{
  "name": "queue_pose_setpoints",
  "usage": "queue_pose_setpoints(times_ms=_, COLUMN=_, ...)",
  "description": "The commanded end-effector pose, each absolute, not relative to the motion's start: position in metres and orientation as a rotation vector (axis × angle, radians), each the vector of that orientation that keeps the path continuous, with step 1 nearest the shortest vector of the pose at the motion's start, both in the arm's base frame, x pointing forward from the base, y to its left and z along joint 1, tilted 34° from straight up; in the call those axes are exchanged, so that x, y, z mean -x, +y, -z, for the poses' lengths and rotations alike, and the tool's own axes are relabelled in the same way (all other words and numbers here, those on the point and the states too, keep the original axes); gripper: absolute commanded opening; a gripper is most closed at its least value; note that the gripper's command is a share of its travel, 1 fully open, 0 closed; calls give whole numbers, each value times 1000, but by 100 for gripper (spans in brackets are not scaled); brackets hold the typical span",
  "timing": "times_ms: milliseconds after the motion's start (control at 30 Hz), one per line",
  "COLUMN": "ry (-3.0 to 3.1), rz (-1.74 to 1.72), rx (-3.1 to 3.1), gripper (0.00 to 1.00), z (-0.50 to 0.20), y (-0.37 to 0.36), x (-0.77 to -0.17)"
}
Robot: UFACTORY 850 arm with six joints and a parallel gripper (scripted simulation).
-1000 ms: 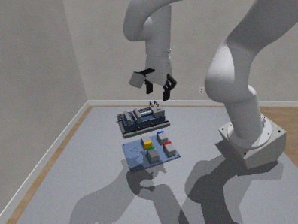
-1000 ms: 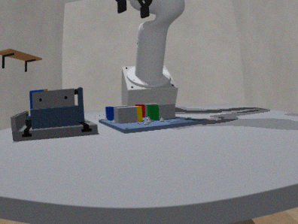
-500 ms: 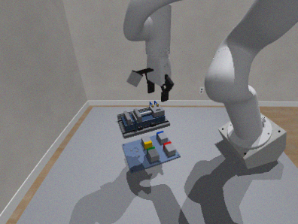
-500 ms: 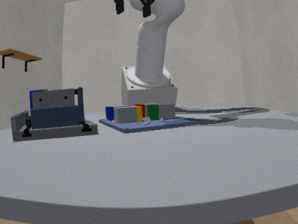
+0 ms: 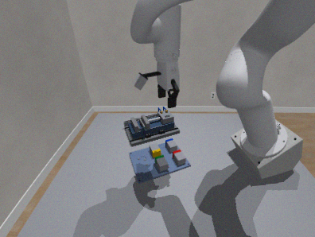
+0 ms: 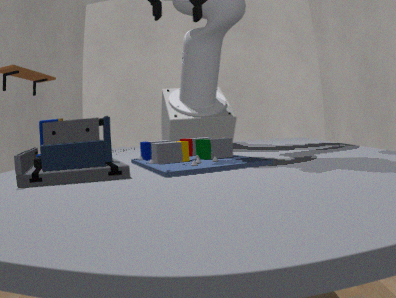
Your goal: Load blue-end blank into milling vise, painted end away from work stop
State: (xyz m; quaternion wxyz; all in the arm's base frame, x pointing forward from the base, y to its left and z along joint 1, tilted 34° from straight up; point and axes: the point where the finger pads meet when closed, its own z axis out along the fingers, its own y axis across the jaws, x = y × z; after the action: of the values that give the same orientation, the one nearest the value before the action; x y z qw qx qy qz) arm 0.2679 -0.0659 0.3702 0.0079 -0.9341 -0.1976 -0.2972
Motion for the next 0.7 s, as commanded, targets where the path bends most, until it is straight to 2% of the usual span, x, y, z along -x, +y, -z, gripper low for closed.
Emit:
queue_pose_setpoints(times_ms=0, ry=-551, rz=926, rx=2921, gripper=100, z=-371, y=-66, x=-268)
queue_pose_setpoints(times_ms=667, ry=-116, rz=883, rx=2896, gripper=100, z=-371, y=-66, x=-268)
